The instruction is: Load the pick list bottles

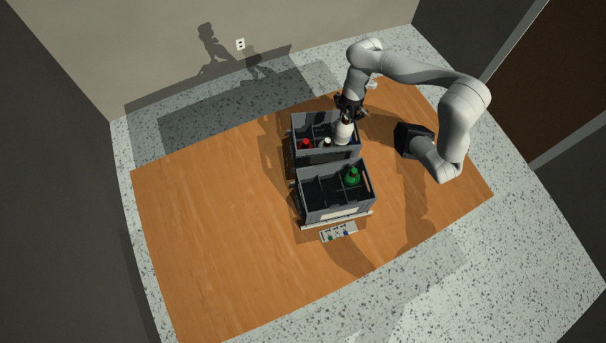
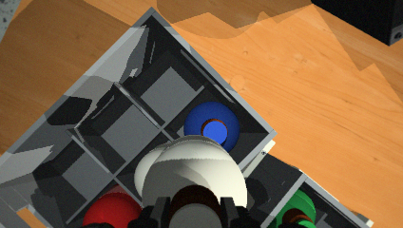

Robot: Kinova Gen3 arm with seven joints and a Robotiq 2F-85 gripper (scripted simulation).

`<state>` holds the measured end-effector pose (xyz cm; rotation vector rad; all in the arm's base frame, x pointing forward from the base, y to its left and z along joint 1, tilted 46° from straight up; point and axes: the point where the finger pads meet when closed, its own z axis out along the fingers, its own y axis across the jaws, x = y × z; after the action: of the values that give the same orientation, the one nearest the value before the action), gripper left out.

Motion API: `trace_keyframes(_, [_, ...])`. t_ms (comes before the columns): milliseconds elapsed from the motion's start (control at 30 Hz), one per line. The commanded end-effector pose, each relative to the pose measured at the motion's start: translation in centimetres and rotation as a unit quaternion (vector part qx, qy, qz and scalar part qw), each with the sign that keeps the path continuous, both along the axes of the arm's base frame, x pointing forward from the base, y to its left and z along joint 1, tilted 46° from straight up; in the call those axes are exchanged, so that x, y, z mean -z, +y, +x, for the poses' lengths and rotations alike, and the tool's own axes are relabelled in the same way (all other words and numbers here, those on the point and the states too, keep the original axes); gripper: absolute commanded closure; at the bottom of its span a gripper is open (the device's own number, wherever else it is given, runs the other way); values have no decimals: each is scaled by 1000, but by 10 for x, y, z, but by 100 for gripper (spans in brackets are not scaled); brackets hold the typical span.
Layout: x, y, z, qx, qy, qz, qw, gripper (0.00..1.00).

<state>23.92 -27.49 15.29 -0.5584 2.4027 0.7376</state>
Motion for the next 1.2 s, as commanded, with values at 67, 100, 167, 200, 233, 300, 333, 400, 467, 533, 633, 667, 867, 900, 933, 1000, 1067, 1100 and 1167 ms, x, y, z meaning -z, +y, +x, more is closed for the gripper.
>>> trace_keyframes(67, [-11,6,6,1,0,0,1000,90])
trace_keyframes(100, [-13,7,7,1,0,0,1000,90])
trace_keyframes(167, [-15,8,9,1,0,-1,1000,90])
trace_keyframes(200, [-17,9,10,1,0,-1,1000,90])
trace_keyframes(233, [-18,10,10,1,0,-1,1000,90])
trace_keyframes(300, [-21,13,12,1,0,0,1000,90])
trace_keyframes(333, [-23,14,13,1,0,0,1000,90])
trace_keyframes(400, [-25,16,15,1,0,0,1000,90])
trace_keyframes(467, [-27,17,16,1,0,0,1000,90])
trace_keyframes(533, [-27,15,16,1,2,-4,1000,90])
trace_keyframes(633, [-33,21,20,1,0,0,1000,90])
trace_keyframes(667, [-34,22,21,1,0,0,1000,90])
trace_keyframes(867, [-43,28,26,1,0,0,1000,90])
trace_keyframes(900, [-44,29,27,1,0,-1,1000,90])
trace_keyframes(933, [-45,30,28,1,0,-1,1000,90])
trace_keyframes(1000, [-48,32,30,1,0,-1,1000,90])
trace_keyframes(1067, [-48,32,30,1,0,-1,1000,90])
trace_keyframes(1100, [-48,31,30,1,2,-4,1000,90])
trace_keyframes(1167, [-53,35,33,1,0,0,1000,90])
